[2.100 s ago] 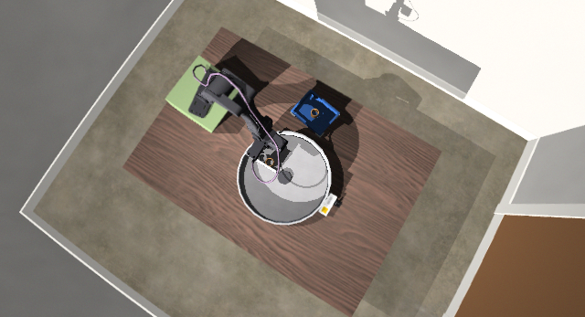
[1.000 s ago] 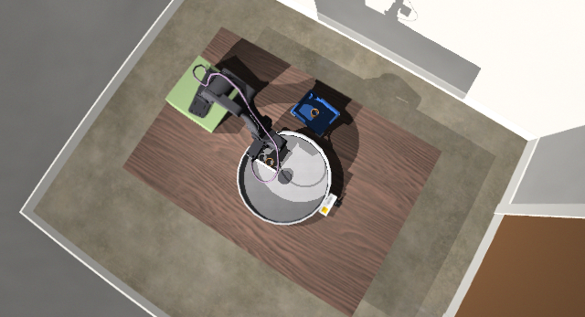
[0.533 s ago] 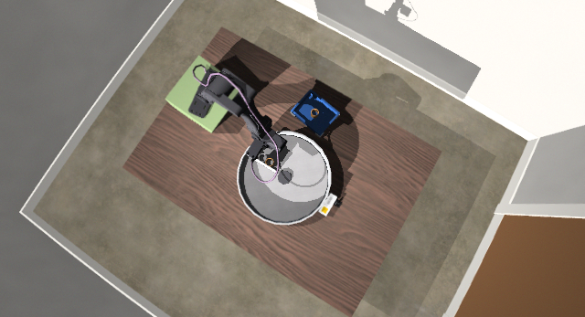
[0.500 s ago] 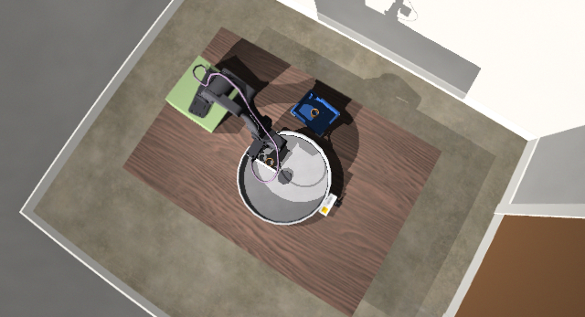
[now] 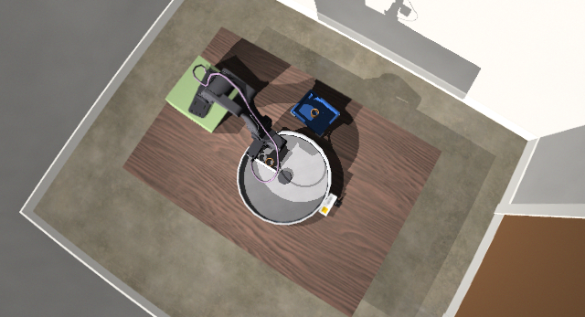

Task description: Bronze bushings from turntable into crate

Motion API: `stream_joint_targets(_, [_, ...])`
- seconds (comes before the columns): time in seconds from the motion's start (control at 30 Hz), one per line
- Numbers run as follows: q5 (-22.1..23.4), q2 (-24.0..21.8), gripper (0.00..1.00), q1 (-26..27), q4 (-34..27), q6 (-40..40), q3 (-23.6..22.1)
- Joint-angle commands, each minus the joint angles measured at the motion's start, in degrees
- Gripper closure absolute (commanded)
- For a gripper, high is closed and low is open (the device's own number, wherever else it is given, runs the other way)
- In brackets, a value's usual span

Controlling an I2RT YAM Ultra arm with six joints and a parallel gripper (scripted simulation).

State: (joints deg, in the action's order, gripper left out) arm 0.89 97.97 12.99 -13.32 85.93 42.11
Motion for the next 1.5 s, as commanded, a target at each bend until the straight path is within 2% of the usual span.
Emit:
stream_joint_targets(0.0, [-0.54, -2.03, 0.85, 0.82, -0.76, -0.49, 2.0])
stream_joint_targets(0.8, [-0.54, -1.73, 0.85, 0.83, 0.61, -0.52, 2.17])
stream_joint_targets(0.83, [-0.5, 0.53, 0.85, 0.86, 0.97, -0.55, 2.32])
stream_joint_targets(1.13, [-0.42, 3.18, 0.85, 0.71, 2.4, -0.57, 3.41])
stream_joint_targets(1.2, [-0.43, 1.59, 0.85, 0.71, 2.21, -0.54, 3.46])
stream_joint_targets(1.47, [-0.43, 1.5, 0.85, 0.71, 1.57, -0.54, 3.47])
